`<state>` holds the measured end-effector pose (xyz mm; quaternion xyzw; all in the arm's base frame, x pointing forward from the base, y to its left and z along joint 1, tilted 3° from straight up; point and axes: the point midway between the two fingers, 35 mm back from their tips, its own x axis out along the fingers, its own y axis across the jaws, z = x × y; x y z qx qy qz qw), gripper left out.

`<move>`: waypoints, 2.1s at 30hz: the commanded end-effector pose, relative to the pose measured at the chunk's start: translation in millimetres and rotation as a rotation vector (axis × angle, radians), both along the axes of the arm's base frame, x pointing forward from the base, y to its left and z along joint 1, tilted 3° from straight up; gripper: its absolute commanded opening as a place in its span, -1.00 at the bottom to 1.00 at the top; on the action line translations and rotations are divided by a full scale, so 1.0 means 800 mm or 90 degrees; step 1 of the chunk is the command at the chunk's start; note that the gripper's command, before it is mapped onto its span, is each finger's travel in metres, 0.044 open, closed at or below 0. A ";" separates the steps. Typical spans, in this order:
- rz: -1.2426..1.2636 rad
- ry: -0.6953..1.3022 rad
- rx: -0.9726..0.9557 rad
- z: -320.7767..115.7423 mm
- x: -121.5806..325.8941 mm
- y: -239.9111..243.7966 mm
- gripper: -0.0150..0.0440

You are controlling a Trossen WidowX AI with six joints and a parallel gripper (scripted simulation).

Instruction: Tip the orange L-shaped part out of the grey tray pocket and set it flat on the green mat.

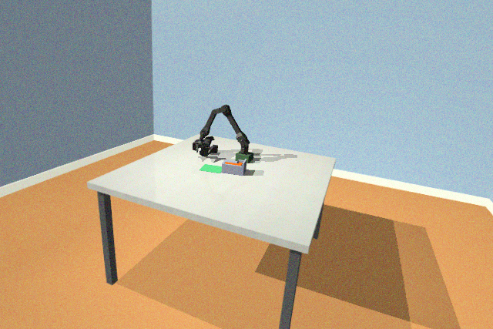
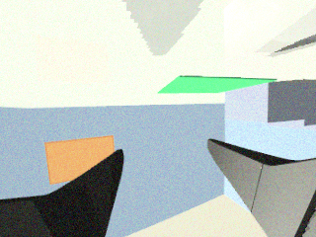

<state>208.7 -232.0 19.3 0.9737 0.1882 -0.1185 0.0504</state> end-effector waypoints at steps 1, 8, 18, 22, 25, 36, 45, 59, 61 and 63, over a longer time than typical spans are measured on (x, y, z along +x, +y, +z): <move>0.007 0.002 -0.004 0.000 0.002 0.002 0.78; 0.123 0.054 -0.077 -0.008 0.021 0.037 0.15; 0.505 0.068 -0.324 0.006 0.077 0.153 0.12; 0.686 0.049 -0.445 0.017 0.091 0.204 0.12; 0.820 0.022 -0.538 0.028 0.095 0.242 0.12; 1.279 -0.162 -0.885 0.082 0.081 0.369 0.12; 1.507 -0.336 -1.100 0.126 0.053 0.432 0.12; 1.507 -0.336 -1.100 0.037 0.051 0.434 0.12; 1.507 -0.336 -1.100 0.034 0.050 0.433 0.12; 1.507 -0.336 -1.100 0.034 0.050 0.433 0.12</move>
